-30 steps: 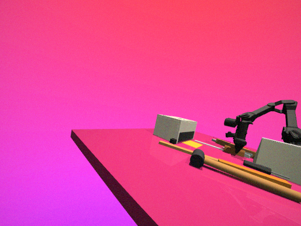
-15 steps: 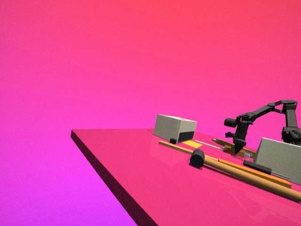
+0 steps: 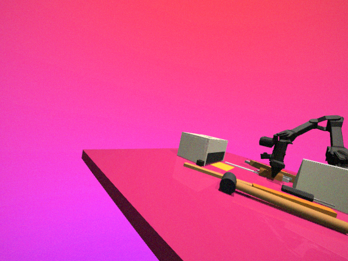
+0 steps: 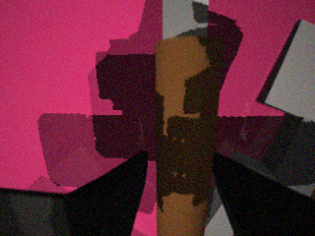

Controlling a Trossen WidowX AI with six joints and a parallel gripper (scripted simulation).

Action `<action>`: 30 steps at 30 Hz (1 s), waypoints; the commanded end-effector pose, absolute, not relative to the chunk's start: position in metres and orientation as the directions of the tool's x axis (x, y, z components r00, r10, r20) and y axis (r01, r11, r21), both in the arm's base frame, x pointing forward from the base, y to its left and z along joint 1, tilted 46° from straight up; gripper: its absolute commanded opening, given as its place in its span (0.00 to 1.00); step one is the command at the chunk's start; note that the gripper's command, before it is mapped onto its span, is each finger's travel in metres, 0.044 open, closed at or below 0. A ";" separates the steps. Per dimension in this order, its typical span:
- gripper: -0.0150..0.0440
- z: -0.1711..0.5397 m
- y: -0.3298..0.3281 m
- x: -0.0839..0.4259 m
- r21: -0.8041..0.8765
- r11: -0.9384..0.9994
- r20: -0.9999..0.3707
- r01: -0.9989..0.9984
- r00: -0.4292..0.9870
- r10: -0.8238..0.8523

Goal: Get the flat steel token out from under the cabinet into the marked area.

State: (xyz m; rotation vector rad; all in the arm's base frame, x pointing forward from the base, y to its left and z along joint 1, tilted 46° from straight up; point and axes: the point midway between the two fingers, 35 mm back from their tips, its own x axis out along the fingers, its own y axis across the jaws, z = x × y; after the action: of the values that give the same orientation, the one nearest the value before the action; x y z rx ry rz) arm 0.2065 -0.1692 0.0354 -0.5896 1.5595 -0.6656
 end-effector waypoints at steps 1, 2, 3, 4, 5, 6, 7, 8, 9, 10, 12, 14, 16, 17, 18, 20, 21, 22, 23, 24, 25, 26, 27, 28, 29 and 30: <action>0.56 0.036 -0.169 0.207 -0.714 0.700 -0.698 0.013 -0.090 -0.710; 0.55 0.036 -0.169 0.207 -0.714 0.700 -0.698 0.013 -0.090 -0.710; 0.54 0.036 -0.169 0.207 -0.714 0.700 -0.698 0.013 -0.090 -0.710; 0.53 0.036 -0.169 0.207 -0.714 0.700 -0.698 0.013 -0.090 -0.710; 0.52 0.036 -0.169 0.207 -0.714 0.700 -0.698 0.013 -0.090 -0.710; 0.51 0.036 -0.169 0.207 -0.714 0.700 -0.698 0.013 -0.090 -0.710; 0.50 0.036 -0.169 0.207 -0.714 0.700 -0.698 0.013 -0.090 -0.710; 0.48 0.036 -0.169 0.207 -0.714 0.700 -0.698 0.013 -0.090 -0.710; 0.47 0.036 -0.169 0.207 -0.714 0.700 -0.698 0.013 -0.090 -0.710; 0.46 0.036 -0.169 0.207 -0.714 0.700 -0.698 0.013 -0.090 -0.710; 0.44 0.036 -0.169 0.207 -0.714 0.700 -0.698 0.013 -0.090 -0.710; 0.35 0.036 -0.169 0.207 -0.714 0.700 -0.698 0.013 -0.090 -0.710; 0.26 0.036 -0.169 0.207 -0.714 0.700 -0.698 0.013 -0.090 -0.710; 0.25 0.036 -0.169 0.206 -0.714 0.700 -0.698 0.013 -0.090 -0.710; 0.25 0.036 -0.169 0.207 -0.714 0.700 -0.698 0.013 -0.091 -0.710; 0.25 0.036 -0.169 0.208 -0.714 0.700 -0.698 0.011 -0.091 -0.710; 0.25 0.036 -0.169 0.208 -0.714 0.700 -0.698 0.009 -0.091 -0.710; 0.25 0.035 -0.169 0.209 -0.713 0.701 -0.698 0.007 -0.092 -0.710; 0.25 0.035 -0.169 0.210 -0.713 0.701 -0.698 0.005 -0.092 -0.710; 0.25 0.035 -0.169 0.211 -0.713 0.701 -0.698 0.003 -0.092 -0.710; 0.25 0.035 -0.169 0.212 -0.713 0.701 -0.698 0.000 -0.093 -0.710; 0.25 0.035 -0.170 0.213 -0.713 0.701 -0.698 -0.002 -0.093 -0.710; 0.25 0.035 -0.170 0.214 -0.713 0.701 -0.698 -0.005 -0.094 -0.710; 0.25 0.035 -0.170 0.216 -0.713 0.701 -0.698 -0.007 -0.094 -0.710; 0.25 0.035 -0.170 0.217 -0.713 0.702 -0.698 -0.009 -0.095 -0.710; 0.25 0.035 -0.170 0.218 -0.712 0.702 -0.698 -0.011 -0.095 -0.710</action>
State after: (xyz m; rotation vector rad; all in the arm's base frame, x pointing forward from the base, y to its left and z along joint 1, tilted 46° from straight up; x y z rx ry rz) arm 0.2129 -0.1696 0.0358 -0.5959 1.5651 -0.6586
